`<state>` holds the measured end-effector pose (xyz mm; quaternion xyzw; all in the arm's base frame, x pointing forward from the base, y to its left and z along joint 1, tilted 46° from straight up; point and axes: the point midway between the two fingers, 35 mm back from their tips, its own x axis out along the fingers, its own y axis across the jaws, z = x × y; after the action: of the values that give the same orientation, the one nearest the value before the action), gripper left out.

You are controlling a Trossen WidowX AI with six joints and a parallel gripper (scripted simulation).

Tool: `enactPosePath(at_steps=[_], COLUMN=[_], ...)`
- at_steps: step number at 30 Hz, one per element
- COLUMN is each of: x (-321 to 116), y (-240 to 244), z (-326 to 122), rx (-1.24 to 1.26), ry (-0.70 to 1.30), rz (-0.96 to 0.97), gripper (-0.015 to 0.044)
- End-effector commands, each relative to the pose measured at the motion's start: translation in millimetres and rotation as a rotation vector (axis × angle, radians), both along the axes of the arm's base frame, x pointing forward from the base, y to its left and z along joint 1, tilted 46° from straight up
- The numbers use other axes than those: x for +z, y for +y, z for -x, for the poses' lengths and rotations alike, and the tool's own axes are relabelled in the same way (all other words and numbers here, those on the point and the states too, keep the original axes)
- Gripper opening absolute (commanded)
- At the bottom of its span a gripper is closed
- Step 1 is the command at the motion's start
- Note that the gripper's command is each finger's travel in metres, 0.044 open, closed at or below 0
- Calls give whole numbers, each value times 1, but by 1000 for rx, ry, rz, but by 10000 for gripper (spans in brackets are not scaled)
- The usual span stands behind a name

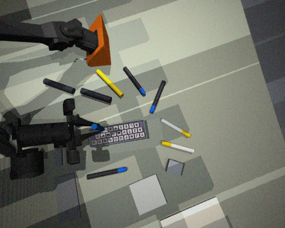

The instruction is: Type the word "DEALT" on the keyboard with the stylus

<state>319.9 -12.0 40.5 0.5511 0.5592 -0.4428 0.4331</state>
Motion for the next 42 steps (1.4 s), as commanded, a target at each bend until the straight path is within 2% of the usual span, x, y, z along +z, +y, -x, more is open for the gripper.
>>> enactPosePath(at_steps=[1, 42], x=[-2, -12], y=[-2, -13], z=[0, 0], rx=[5, 5], ry=[-4, -4], rz=[-1, 0], gripper=[81, 81])
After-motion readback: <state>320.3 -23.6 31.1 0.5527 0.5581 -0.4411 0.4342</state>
